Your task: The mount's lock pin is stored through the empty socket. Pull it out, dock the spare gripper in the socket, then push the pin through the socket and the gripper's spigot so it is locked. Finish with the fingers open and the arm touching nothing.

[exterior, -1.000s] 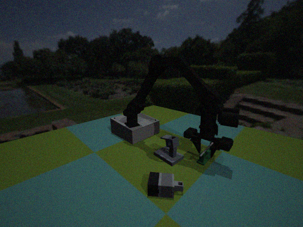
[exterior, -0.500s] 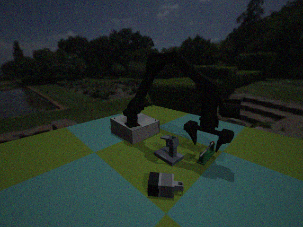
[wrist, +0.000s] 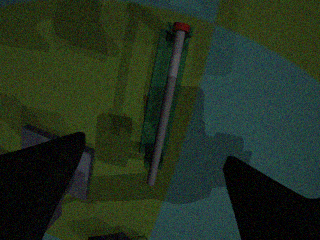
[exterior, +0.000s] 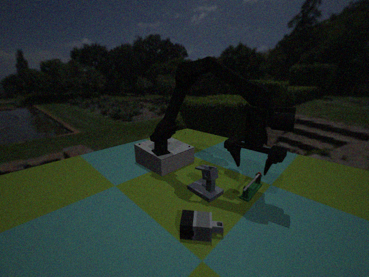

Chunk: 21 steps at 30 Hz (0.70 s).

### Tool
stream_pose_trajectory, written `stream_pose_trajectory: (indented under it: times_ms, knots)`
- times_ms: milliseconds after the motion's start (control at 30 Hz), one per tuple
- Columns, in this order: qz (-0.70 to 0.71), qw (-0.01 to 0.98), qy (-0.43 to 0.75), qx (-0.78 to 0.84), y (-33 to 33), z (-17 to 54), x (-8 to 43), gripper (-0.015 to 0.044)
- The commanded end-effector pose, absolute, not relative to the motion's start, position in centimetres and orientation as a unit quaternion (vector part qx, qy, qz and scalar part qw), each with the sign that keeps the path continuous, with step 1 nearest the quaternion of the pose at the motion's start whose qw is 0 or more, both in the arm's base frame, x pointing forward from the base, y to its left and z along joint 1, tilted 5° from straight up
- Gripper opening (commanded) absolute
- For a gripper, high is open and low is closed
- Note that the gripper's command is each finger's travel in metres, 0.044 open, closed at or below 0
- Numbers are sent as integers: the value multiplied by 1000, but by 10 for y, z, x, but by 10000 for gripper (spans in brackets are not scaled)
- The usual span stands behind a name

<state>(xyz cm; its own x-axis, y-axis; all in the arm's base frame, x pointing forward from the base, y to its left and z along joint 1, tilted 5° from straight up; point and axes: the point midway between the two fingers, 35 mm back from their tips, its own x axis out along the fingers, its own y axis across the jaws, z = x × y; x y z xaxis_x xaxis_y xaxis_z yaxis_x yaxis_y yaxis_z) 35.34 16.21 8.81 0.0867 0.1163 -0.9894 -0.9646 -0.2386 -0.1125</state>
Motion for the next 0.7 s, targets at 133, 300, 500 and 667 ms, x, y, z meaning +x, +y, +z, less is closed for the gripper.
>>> stream_pose_trajectory:
  times_ms: [133,300,500,667]
  knots:
    - [558,484,382,-555,161,109,351,440]
    - [558,484,382,-555,162,111,351,440]
    - [558,485,381,-556,161,147,348,440]
    - [558,485,381,-556,160,166,345,440]
